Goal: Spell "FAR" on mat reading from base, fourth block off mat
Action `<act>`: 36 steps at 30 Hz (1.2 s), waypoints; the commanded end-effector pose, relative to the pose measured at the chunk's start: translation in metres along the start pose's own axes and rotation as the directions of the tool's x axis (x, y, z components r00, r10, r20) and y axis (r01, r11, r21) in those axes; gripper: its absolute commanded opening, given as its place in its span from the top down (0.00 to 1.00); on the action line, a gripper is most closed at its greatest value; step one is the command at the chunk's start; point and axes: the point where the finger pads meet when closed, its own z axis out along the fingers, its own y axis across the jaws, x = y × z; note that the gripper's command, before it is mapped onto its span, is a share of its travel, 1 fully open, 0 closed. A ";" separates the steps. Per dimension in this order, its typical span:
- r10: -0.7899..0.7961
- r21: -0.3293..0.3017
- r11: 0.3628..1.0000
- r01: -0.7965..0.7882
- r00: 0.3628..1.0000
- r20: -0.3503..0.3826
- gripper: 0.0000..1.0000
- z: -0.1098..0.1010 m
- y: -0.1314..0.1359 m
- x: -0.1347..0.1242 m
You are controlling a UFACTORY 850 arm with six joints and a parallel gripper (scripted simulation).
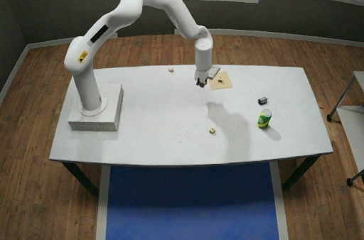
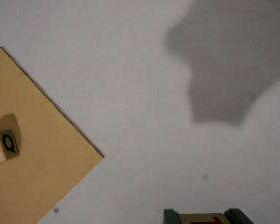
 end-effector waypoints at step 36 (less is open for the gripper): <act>0.601 -0.071 0.793 -0.605 0.796 -0.076 0.77 0.015 -0.197 -0.011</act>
